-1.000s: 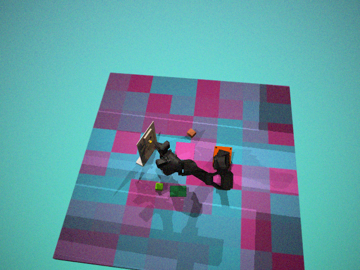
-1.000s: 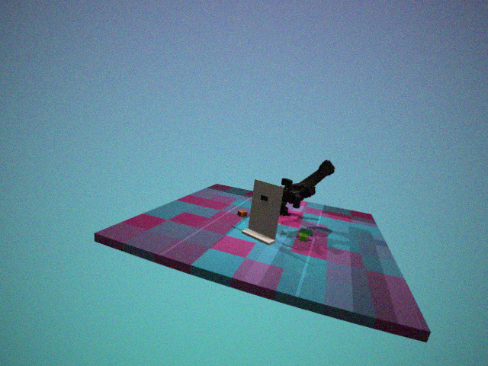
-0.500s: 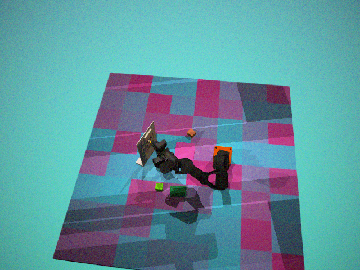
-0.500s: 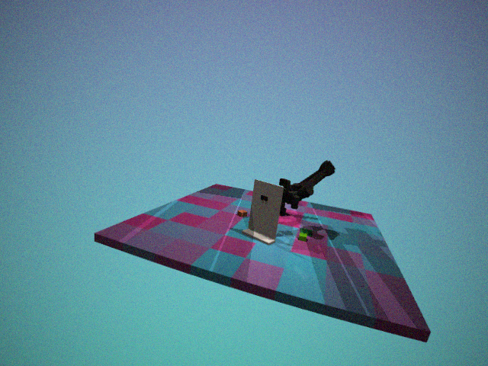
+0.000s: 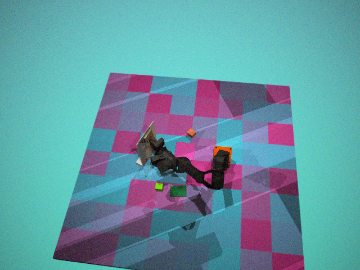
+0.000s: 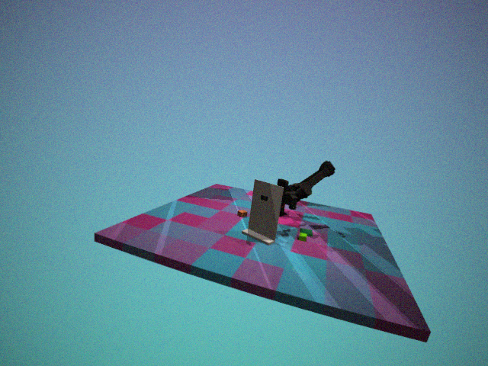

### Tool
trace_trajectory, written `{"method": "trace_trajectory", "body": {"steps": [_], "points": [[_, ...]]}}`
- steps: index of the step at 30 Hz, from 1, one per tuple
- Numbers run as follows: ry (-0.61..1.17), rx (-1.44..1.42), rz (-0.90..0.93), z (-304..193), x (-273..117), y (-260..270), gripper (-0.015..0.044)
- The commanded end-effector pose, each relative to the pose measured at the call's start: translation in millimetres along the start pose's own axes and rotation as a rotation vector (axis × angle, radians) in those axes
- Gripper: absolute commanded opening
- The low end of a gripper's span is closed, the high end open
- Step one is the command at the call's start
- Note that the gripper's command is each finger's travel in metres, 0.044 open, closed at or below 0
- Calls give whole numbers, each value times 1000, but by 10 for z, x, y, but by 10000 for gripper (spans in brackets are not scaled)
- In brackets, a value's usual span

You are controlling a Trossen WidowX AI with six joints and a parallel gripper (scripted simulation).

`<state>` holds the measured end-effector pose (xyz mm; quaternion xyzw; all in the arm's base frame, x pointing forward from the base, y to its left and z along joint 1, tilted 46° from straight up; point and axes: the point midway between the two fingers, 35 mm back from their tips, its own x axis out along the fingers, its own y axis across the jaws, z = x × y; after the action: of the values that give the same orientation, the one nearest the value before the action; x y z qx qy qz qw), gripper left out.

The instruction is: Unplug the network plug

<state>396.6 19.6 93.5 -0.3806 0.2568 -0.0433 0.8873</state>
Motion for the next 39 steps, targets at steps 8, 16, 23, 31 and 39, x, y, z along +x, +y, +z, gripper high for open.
{"method": "trace_trajectory", "body": {"steps": [8,16,23,31,39], "points": [[-5,-5,2,17,12,1,56],[-5,-5,2,17,12,1,3],[-5,-5,2,13,0,0,0],[-5,-5,2,2,-42,-1,0],[-5,-5,2,-9,-83,-2,0]]}}
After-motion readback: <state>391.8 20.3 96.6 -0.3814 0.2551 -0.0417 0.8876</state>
